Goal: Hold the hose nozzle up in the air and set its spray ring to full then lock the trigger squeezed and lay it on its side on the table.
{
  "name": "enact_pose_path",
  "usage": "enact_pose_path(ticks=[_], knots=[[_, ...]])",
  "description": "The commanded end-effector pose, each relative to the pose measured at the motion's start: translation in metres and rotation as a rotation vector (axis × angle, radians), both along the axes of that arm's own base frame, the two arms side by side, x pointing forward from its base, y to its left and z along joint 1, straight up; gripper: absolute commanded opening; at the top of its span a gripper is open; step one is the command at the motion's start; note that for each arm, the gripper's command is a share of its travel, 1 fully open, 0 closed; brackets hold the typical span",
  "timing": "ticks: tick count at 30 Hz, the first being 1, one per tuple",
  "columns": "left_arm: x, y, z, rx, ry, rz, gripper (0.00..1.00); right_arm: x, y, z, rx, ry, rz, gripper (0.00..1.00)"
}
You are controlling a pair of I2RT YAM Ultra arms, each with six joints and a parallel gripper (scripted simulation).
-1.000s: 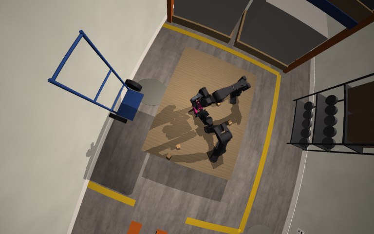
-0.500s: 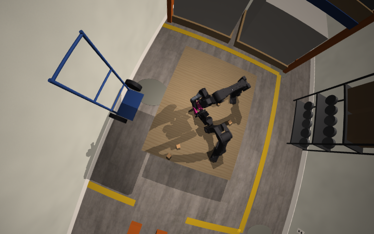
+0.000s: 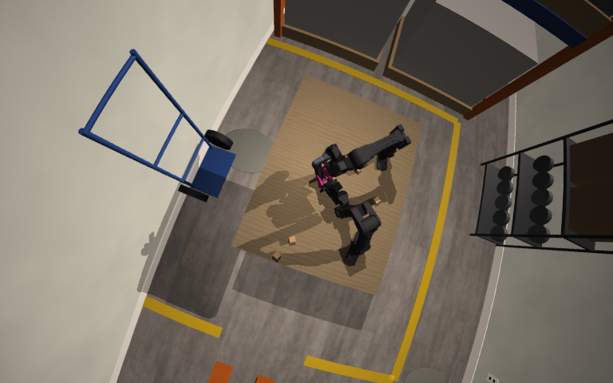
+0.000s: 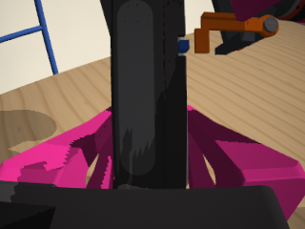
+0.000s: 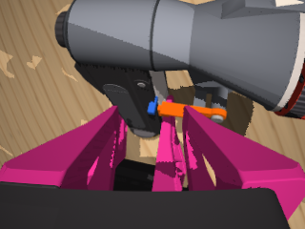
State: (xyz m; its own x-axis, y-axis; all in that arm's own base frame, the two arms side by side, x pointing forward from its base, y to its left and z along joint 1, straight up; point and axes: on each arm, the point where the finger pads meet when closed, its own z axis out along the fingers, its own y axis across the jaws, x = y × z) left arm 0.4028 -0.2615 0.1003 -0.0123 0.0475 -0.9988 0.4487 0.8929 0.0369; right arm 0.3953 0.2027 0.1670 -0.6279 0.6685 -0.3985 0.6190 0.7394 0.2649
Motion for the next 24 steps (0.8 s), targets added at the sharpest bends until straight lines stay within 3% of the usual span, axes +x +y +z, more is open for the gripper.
enact_pose_path(ticks=[1,24], knots=[[0.006,-0.011,0.051,-0.119,-0.141,-0.013,0.35,0.011,0.001,0.034,0.043,-0.088,-0.005,0.37],[0.006,-0.011,0.051,-0.119,-0.141,-0.013,0.35,-0.007,0.005,0.043,0.029,-0.059,0.003,0.37]])
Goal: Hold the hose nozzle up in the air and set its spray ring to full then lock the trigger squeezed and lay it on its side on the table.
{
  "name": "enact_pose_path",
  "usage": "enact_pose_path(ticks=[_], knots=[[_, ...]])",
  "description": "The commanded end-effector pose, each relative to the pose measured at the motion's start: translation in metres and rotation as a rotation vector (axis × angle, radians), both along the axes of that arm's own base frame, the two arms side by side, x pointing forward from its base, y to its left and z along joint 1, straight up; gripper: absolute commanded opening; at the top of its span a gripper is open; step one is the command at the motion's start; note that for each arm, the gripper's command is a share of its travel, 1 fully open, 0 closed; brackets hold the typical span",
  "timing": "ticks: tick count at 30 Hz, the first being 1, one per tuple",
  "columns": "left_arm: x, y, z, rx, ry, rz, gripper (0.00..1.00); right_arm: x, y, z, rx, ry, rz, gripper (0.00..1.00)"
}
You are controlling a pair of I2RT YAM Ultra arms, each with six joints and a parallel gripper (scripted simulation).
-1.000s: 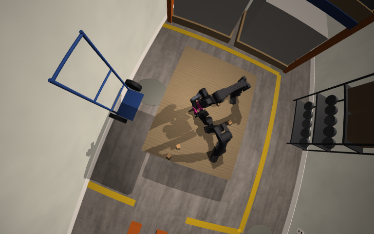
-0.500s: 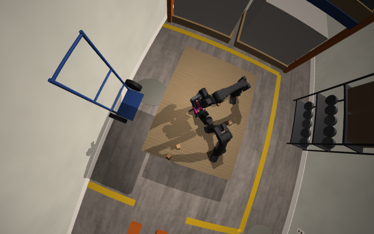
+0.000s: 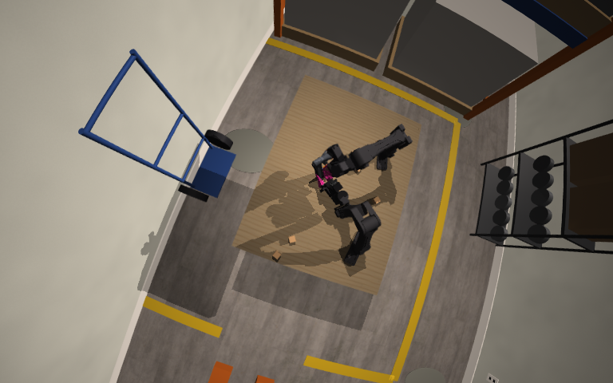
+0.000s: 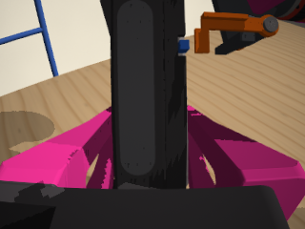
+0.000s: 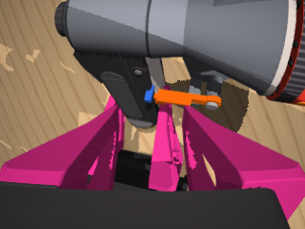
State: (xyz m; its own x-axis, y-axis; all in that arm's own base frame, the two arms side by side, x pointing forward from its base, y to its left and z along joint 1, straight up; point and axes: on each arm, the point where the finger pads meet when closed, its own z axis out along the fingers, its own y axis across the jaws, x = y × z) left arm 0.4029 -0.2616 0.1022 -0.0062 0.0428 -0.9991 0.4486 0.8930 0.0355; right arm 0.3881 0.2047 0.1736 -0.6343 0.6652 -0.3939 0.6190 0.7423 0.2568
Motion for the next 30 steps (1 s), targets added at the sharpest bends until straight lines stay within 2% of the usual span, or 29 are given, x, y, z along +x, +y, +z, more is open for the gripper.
enact_pose_path(ticks=[1,30], knots=[[0.006,-0.011,0.049,-0.115,-0.135,-0.013,0.35,-0.001,0.003,0.038,0.032,-0.070,-0.001,0.37],[0.005,-0.011,0.049,-0.115,-0.135,-0.013,0.35,-0.021,0.004,0.080,0.041,-0.086,-0.004,0.37]])
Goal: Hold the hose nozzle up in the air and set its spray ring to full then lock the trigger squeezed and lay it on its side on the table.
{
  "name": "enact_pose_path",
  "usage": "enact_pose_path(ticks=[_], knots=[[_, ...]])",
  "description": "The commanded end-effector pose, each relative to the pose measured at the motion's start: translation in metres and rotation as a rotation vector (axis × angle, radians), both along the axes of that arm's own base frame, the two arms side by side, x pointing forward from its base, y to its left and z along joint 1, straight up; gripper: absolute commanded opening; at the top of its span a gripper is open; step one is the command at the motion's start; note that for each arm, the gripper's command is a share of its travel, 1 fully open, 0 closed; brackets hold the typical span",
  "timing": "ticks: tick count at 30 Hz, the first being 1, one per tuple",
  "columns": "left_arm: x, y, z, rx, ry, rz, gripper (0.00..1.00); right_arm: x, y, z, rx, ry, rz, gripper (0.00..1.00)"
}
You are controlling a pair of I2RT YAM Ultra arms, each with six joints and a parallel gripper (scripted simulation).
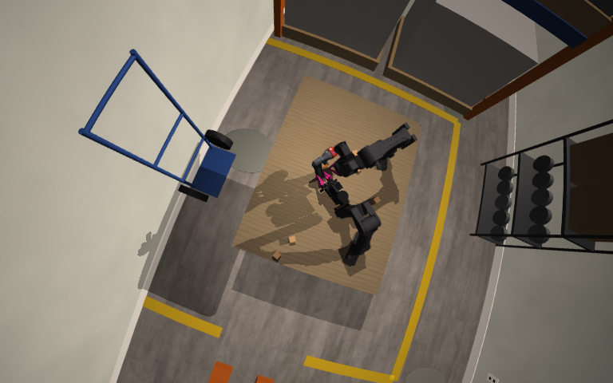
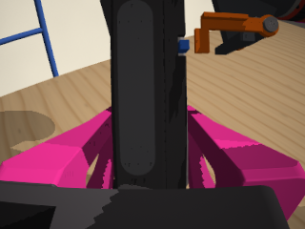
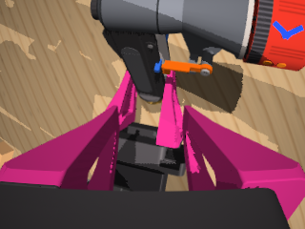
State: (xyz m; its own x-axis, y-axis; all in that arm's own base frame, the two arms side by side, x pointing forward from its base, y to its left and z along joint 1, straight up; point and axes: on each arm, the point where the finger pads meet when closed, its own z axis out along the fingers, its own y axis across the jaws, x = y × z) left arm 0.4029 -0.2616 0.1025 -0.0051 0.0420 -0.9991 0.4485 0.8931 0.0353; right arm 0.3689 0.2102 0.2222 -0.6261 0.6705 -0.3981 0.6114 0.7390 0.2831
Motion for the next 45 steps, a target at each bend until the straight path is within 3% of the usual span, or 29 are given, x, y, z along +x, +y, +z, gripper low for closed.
enact_pose_path(ticks=[1,11,23,25,45], knots=[[0.005,-0.011,0.049,-0.114,-0.134,-0.013,0.35,-0.001,-0.001,0.029,0.020,-0.056,-0.008,0.37],[0.005,-0.011,0.049,-0.114,-0.134,-0.013,0.35,-0.011,-0.001,0.046,0.028,-0.064,-0.005,0.37],[0.005,-0.011,0.049,-0.114,-0.134,-0.013,0.35,-0.004,-0.002,0.031,-0.003,-0.030,-0.017,0.37],[0.005,-0.011,0.049,-0.114,-0.134,-0.013,0.35,-0.006,-0.003,0.043,0.016,-0.053,-0.017,0.37],[0.005,-0.011,0.049,-0.114,-0.134,-0.013,0.35,-0.002,-0.004,0.036,0.013,-0.048,-0.025,0.37]])
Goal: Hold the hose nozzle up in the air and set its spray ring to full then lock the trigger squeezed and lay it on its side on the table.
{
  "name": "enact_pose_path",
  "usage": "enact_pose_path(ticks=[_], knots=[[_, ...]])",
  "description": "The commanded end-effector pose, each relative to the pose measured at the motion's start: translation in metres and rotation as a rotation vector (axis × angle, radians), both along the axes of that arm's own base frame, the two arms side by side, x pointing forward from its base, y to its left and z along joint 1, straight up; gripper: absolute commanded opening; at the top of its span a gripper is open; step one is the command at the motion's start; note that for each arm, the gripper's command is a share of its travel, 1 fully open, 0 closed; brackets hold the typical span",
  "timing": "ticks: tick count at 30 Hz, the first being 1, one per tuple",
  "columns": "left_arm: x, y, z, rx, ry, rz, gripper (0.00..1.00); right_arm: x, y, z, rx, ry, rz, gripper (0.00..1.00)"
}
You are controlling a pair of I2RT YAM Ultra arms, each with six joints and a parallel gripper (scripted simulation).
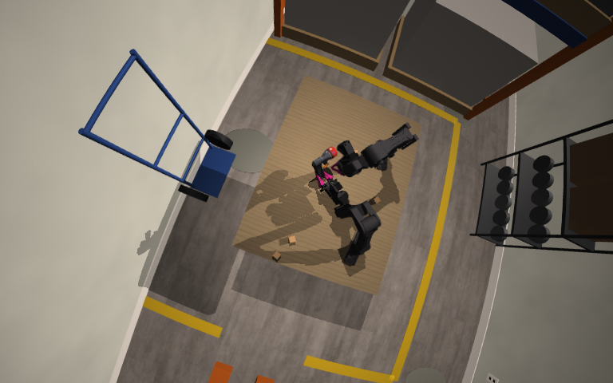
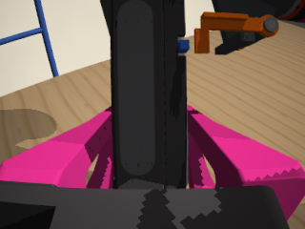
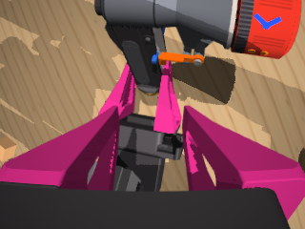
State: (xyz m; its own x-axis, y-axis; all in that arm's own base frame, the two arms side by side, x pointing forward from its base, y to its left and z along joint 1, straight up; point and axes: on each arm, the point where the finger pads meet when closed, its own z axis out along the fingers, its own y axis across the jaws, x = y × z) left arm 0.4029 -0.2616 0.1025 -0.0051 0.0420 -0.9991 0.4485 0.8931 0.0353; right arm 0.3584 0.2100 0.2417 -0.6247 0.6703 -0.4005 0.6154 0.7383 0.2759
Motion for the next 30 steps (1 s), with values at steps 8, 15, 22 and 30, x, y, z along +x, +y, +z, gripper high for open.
enact_pose_path(ticks=[8,15,22,30], knots=[[0.005,-0.011,0.049,-0.114,-0.134,-0.013,0.35,0.002,-0.005,0.000,-0.010,-0.014,-0.013,0.37],[0.005,-0.011,0.049,-0.114,-0.134,-0.013,0.35,0.018,-0.013,0.019,0.035,-0.098,0.068,0.37],[0.005,-0.011,0.049,-0.114,-0.134,-0.013,0.35,0.046,-0.031,0.045,0.048,-0.269,0.230,0.37],[0.005,-0.011,0.049,-0.114,-0.134,-0.013,0.35,0.060,-0.072,0.078,-0.014,-0.465,0.324,0.37]])
